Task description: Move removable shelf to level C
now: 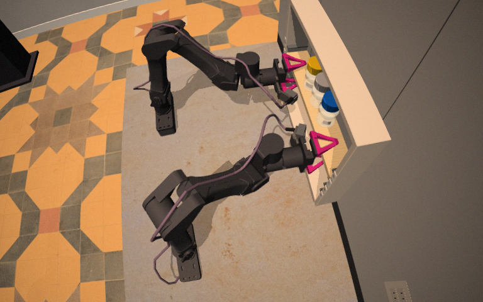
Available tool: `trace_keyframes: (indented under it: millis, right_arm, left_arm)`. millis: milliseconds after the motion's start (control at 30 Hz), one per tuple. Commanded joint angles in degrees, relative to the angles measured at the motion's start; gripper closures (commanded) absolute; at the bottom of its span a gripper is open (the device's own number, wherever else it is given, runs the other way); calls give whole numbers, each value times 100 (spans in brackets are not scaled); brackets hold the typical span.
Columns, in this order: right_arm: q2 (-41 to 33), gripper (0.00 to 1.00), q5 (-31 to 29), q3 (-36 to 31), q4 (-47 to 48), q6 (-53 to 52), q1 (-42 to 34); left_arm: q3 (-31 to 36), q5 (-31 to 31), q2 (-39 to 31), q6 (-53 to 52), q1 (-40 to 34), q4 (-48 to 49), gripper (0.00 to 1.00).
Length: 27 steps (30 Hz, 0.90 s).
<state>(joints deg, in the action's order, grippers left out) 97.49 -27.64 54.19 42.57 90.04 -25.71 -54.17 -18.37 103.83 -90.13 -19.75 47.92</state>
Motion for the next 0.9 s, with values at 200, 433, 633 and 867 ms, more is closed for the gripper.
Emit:
trace_keyframes:
  millis: [200,433,633,867]
  right_arm:
    - [-285,0,-102,-300,87,-6,-86]
    - [-402,0,-154,-426,95,-7,-138]
    - [-543,0,-222,-574,103,-6,-206]
    - [-663,0,-281,-697,106,-6,-265]
  left_arm:
    - [303,-54,-333,15,-51,143,0]
    - [447,-88,-451,14,-84,168,0]
    - [616,-131,-592,15,-128,195,0]
    - [758,-170,-715,15,-167,215,0]
